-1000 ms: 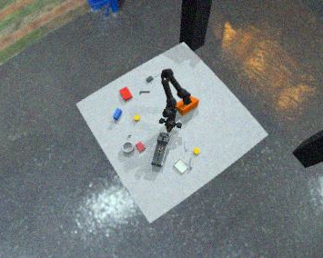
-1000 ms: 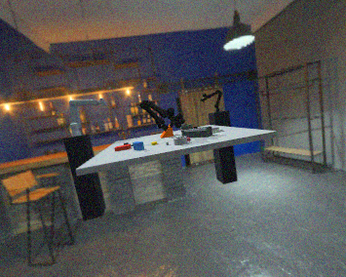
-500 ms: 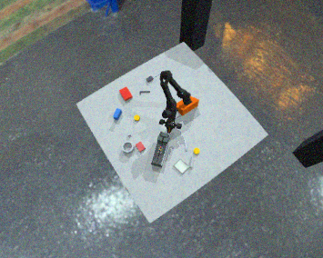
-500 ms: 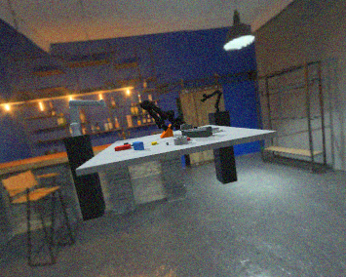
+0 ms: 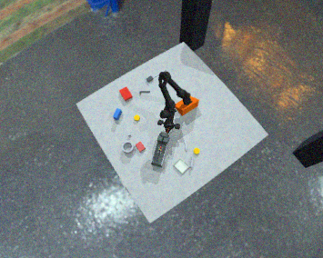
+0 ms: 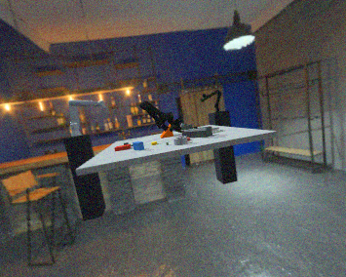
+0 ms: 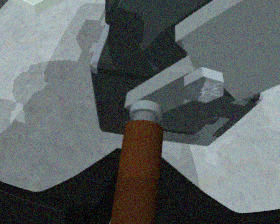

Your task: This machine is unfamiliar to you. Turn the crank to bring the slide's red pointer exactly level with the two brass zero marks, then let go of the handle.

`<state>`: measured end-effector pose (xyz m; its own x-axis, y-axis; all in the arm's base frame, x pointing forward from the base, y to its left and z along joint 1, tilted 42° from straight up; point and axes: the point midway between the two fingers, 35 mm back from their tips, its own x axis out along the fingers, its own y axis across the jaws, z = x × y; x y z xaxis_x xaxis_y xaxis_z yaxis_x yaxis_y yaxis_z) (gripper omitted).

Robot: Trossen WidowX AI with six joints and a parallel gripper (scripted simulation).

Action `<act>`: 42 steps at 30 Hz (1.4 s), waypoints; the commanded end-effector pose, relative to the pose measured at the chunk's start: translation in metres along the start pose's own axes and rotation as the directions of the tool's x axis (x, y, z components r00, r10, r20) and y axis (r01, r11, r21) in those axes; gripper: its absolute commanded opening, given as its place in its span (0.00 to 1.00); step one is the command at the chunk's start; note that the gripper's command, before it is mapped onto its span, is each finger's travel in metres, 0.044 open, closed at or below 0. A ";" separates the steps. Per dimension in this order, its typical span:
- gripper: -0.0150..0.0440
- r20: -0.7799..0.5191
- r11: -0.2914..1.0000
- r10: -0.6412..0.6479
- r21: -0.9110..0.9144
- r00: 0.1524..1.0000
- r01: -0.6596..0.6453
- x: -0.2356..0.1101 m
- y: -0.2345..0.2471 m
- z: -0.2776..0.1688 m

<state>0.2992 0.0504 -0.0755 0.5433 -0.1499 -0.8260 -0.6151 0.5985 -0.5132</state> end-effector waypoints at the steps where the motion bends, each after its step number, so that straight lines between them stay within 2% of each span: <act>1: 0.25 -0.008 1.000 -0.009 0.005 1.000 0.009 0.004 -0.008 -0.004; 42: 0.25 -0.008 1.000 -0.009 0.004 1.000 0.010 0.003 -0.026 -0.004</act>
<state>0.3093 0.0372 -0.0704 0.5328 -0.1443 -0.8339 -0.6257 0.5962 -0.5030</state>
